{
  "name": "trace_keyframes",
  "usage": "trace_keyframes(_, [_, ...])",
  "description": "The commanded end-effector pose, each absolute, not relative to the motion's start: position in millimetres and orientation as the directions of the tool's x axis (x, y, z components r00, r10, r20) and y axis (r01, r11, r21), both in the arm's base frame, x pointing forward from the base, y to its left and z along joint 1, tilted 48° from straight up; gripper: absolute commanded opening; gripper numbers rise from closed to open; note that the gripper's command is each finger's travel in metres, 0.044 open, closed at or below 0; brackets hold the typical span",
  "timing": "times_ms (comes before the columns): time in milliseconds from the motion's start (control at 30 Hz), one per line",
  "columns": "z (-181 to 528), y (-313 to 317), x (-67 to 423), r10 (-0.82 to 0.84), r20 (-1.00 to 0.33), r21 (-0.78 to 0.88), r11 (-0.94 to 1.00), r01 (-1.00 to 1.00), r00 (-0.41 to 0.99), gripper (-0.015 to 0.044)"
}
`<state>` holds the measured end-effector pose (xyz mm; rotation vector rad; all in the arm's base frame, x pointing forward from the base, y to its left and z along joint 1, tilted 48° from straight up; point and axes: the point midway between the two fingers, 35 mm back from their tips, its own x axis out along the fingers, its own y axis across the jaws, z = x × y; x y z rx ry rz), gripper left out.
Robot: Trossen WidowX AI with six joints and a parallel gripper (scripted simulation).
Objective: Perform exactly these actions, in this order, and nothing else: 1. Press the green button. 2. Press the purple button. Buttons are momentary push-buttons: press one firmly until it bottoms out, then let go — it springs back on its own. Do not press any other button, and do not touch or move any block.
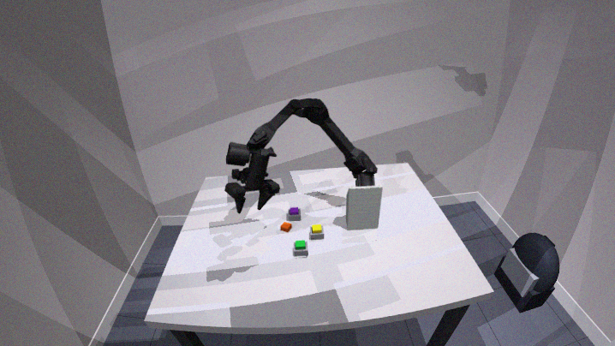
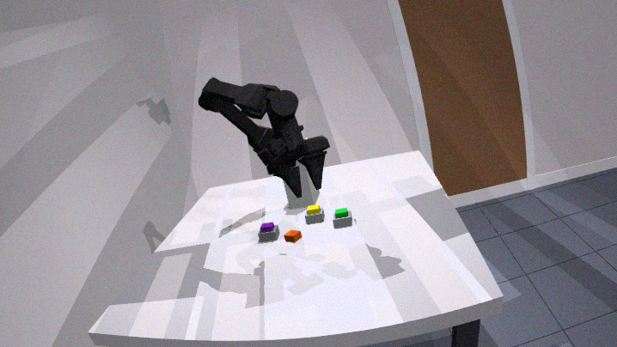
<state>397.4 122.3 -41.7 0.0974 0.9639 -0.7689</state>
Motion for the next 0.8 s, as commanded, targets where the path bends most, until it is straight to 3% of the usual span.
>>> trace_keyframes(0, [-75.1,133.2,332.1,-0.600,-0.777,-0.509,0.776,0.373,0.189,0.0400])
trace_keyframes(167, [-93.3,132.3,249.5,-0.717,-0.696,-0.718,0.695,-0.034,0.037,0.0400])
trace_keyframes(367, [-93.6,131.5,243.7,-0.727,-0.686,-0.727,0.683,-0.065,0.028,0.0400])
trace_keyframes(533, [-133.5,88.4,245.8,-0.729,-0.684,-0.729,0.681,-0.064,0.029,0.0269])
trace_keyframes(767, [-135.6,85.8,245.6,-0.729,-0.683,-0.729,0.681,-0.064,0.029,0.0085])
